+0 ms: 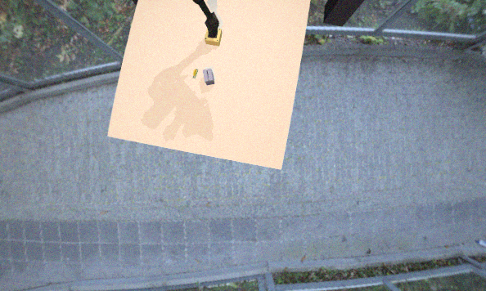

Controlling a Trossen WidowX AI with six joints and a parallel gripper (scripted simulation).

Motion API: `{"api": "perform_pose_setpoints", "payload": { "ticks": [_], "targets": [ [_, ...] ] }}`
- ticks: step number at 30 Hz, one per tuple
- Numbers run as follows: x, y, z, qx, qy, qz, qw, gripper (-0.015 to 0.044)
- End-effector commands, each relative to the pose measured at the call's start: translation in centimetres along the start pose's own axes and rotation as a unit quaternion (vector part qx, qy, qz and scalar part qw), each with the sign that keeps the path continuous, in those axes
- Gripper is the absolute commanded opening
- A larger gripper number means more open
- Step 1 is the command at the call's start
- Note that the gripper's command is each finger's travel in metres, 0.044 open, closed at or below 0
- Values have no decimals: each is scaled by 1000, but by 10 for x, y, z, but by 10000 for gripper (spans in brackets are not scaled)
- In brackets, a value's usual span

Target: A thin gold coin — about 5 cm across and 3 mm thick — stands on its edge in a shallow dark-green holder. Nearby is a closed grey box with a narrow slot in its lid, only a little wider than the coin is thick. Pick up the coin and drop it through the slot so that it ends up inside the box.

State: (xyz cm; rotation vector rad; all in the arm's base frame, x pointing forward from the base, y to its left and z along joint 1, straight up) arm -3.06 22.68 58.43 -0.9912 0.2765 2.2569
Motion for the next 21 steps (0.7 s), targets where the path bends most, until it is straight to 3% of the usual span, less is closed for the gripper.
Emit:
{"api": "perform_pose_setpoints", "payload": {
  "ticks": [1, 9, 21],
  "targets": [
    [1, -2, -1, 2, 4, -1, 1000, 374],
    [30, -74, -43, 88, 176, -11, 980, 164],
    [34, -174, -190, 276, 366, 81, 885, 161]
  ]
}}
Point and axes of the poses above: the point midway between the two fingers, 35 mm back from their tips, its own y axis back along the fingers, its own z axis across the jaws, x = y × z, the point moved 5 cm from there along y, back along the fingers, and after that the axes turned 14 degrees about y, right-handed, at the moved point
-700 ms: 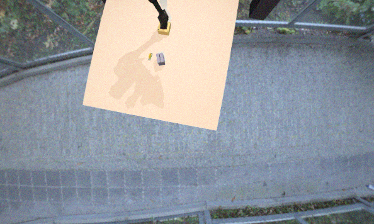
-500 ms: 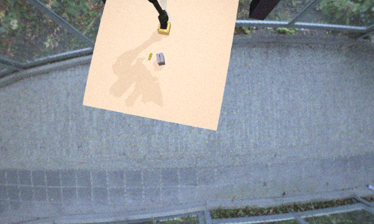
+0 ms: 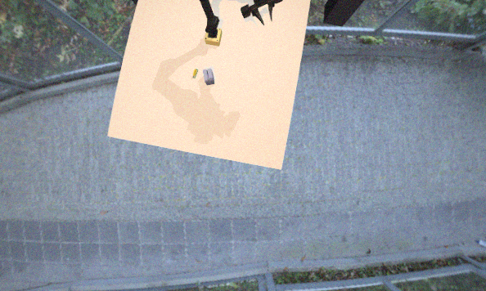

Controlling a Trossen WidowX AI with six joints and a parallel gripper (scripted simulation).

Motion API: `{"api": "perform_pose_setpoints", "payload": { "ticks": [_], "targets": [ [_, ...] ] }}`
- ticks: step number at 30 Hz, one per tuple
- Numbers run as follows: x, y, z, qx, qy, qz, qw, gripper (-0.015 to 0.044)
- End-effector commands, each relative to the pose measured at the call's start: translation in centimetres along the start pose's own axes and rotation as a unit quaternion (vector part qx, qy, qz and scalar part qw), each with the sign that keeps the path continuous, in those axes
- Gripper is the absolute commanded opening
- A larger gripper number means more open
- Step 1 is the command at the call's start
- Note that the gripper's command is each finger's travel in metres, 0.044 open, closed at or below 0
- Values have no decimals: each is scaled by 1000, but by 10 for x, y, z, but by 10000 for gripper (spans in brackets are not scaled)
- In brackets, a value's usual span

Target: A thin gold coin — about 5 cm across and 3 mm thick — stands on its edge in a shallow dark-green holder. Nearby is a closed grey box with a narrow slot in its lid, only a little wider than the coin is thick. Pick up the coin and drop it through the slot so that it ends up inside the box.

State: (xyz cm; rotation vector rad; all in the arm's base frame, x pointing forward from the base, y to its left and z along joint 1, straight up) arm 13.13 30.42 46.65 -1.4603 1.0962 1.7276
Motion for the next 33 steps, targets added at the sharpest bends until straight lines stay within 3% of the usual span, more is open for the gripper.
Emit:
{"api": "perform_pose_setpoints", "payload": {
  "ticks": [1, 9, 17, 25, 33],
  "targets": [
    [25, -48, -39, 56, 61, 58, 995, 161],
    [79, -113, -135, 140, 130, 198, 961, 161],
    [143, -133, -246, 188, 122, 354, 908, 161],
    [212, -104, -353, 201, 45, 497, 843, 161],
    [286, -34, -427, 172, -115, 595, 777, 161]
  ]
}}
Point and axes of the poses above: the point midway between the two fingers, 35 mm back from their tips, its own y axis back along the fingers, its own z axis across the jaws, x = y × z, the point moved 5 cm from there along y, back along the fingers, and after that the axes turned 14 degrees about y, right-handed, at the moved point
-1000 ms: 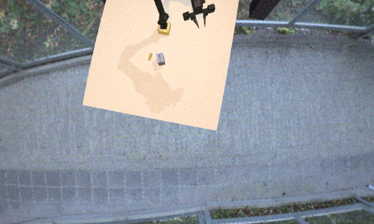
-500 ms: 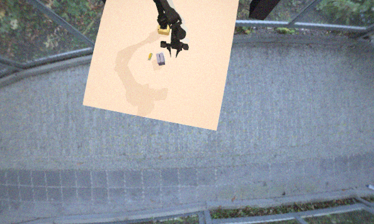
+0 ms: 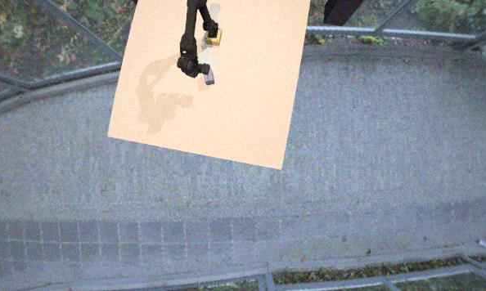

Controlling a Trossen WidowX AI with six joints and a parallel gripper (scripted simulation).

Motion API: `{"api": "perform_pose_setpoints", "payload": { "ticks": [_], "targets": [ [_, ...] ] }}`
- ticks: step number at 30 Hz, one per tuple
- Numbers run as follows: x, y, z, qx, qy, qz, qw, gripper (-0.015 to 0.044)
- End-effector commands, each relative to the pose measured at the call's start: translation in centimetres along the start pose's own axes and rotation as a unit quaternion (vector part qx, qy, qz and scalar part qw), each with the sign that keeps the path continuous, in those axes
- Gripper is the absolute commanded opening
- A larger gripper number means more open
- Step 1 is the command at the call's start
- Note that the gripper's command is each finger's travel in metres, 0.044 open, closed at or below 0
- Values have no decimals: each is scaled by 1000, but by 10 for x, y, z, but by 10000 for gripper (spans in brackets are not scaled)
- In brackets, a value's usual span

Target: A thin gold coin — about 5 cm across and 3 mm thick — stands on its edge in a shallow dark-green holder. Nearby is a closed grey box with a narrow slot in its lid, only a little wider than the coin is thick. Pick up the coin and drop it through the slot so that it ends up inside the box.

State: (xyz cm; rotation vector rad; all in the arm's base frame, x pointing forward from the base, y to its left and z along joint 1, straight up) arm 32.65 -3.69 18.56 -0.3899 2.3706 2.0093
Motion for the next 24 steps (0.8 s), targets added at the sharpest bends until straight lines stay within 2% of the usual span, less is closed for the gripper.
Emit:
{"api": "perform_pose_setpoints", "payload": {
  "ticks": [1, 10, 14, 24],
  "targets": [
    [43, -30, -33, -65, -56, 69, 994, 161],
    [56, -35, -45, -76, -67, 79, 992, 161],
    [61, -66, -40, -76, -67, 79, 992, 161],
    [64, -84, -36, -76, -67, 79, 992, 161]
  ]
}}
Point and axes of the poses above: the point midway between the two fingers, 35 mm back from their tips, its own y axis back along the fingers, its own z axis across the jaws, x = y × z, the point moved 5 cm from there along y, back along the fingers, and after that the axes turned 14 degrees about y, right-handed, at the moved point
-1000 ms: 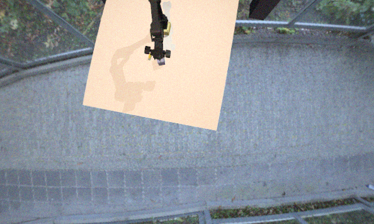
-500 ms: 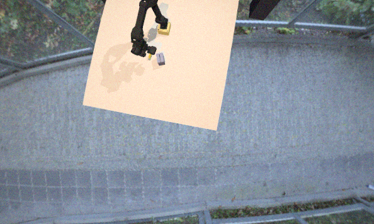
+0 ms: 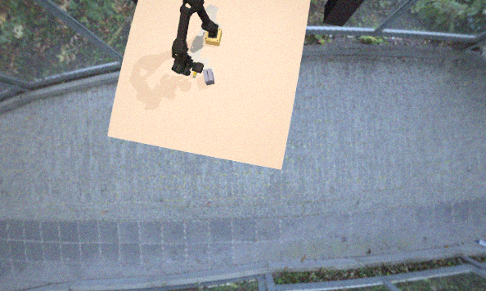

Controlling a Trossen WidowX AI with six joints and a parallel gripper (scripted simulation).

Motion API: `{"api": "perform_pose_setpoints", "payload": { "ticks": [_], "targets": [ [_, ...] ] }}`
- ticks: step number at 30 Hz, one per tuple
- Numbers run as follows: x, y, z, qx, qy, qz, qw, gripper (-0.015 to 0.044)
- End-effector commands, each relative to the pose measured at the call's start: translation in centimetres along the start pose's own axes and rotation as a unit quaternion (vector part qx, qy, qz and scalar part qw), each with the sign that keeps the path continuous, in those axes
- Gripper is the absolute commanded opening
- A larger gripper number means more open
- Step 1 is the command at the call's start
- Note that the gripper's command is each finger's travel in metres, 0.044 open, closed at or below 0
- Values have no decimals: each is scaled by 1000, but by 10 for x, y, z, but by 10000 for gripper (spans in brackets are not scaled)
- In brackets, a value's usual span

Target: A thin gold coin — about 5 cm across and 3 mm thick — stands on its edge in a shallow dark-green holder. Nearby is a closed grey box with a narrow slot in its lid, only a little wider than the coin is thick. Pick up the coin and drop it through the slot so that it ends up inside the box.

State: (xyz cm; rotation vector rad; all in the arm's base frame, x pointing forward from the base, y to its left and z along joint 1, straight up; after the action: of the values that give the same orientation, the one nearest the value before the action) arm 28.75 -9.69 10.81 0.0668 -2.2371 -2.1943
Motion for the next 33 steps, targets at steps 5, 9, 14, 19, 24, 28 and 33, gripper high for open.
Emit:
{"api": "perform_pose_setpoints", "payload": {
  "ticks": [5, 9, 14, 19, 24, 28, 33],
  "targets": [
    [1, -12, 2, -4, 1, 1, 1000, 161],
    [0, -18, 2, -4, 1, 1, 1000, 161],
    [0, -26, 2, -4, 1, 1, 1000, 161],
    [0, -35, 2, -4, 1, 1, 1000, 161],
    [0, -43, 2, -4, 1, 1, 1000, 161],
    [0, -49, 2, -4, 1, 1, 1000, 161],
    [1, -57, 3, -4, 1, 1, 1000, 161]
  ]
}}
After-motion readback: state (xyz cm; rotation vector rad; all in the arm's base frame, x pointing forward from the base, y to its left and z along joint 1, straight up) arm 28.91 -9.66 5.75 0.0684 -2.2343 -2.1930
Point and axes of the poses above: the point midway between the two fingers, 35 mm back from their tips, its own y axis back along the fingers, its own z axis across the jaws, x = y × z, the point moved 5 cm from there along y, back along the fingers, and after that the axes turned 14 degrees about y, right-handed, at the moved point
